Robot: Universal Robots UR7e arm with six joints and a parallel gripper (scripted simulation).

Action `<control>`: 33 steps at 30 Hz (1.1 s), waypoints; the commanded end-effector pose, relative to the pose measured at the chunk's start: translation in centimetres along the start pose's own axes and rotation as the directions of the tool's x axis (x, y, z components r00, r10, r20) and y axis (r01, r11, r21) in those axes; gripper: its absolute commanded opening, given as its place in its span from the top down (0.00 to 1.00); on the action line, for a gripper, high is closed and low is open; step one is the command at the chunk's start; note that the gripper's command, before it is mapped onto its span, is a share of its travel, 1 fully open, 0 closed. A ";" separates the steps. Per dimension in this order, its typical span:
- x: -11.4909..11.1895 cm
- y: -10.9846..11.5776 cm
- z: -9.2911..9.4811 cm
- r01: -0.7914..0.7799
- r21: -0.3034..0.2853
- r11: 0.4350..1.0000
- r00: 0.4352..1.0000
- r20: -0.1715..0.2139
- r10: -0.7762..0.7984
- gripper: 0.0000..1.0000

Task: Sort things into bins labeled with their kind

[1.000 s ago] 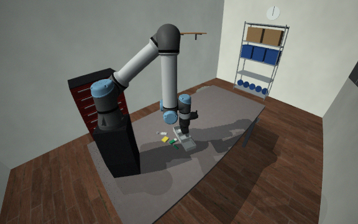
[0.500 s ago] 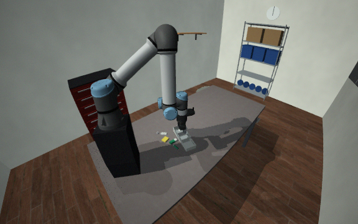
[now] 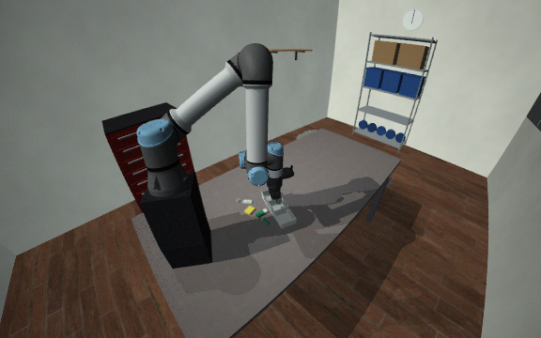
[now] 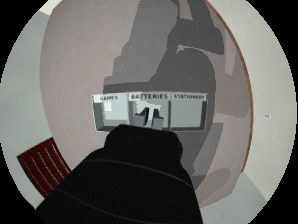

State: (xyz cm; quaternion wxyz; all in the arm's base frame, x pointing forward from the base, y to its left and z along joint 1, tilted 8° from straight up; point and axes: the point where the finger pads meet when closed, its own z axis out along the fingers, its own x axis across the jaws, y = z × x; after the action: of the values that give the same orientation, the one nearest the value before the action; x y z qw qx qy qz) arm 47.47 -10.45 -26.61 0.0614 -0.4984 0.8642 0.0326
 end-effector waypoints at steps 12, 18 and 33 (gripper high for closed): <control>0.0 -0.1 3.8 0.000 0.001 1.000 1.000 0.000 0.000 0.69; 0.0 -0.1 3.7 0.000 0.001 1.000 1.000 0.000 0.000 0.69; 0.0 -0.1 3.7 0.000 0.001 1.000 1.000 0.000 0.000 0.69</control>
State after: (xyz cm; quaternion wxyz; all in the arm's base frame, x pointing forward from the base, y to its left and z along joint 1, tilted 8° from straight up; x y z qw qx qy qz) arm 47.76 -10.01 -30.37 0.0614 -0.4983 0.8642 0.0327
